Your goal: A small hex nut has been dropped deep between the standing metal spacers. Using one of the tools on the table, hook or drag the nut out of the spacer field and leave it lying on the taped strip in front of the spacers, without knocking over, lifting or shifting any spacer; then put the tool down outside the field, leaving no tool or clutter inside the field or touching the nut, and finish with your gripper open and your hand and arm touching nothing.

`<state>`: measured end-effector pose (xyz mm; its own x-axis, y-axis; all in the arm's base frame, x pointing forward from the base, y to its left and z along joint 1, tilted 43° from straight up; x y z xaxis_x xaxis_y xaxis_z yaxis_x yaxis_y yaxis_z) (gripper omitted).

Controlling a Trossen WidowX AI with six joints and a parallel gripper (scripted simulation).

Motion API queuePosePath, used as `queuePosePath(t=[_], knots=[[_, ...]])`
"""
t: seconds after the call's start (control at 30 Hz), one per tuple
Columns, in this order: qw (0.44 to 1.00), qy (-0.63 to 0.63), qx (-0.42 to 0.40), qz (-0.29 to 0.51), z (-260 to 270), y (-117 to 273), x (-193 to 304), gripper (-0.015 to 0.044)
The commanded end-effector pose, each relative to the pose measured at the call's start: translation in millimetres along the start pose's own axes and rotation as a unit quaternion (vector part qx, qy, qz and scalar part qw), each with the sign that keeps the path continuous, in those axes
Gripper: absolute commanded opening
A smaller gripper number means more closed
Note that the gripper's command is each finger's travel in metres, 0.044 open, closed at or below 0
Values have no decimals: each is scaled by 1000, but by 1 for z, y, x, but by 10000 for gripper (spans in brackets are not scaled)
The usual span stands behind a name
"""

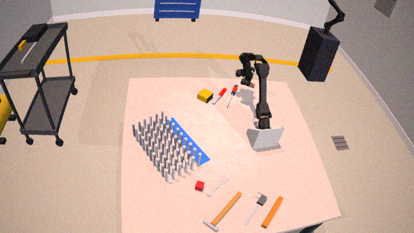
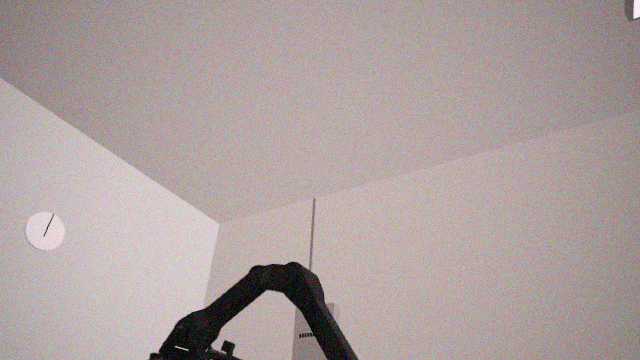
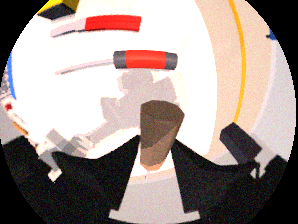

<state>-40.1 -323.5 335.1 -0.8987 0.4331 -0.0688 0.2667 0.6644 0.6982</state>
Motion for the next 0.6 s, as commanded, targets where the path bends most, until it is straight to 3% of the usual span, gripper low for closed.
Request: queuePosePath(t=[0.0, 0.57], knots=[[1000, -1, -3, 5, 2, -7, -1, 0], [1000, -1, -3, 5, 4, -25, -6, 0]])
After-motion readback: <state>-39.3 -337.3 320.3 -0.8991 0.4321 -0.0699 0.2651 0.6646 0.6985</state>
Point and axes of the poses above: the point midway between the two fingers, 35 mm back from their tips, its own y axis back along the fingers, its own z axis across the jaws, x = y × z, the point moved 2 cm from there along y, back along the fingers, and after that the axes turned 13 degrees about y, right-handed, at the moved point
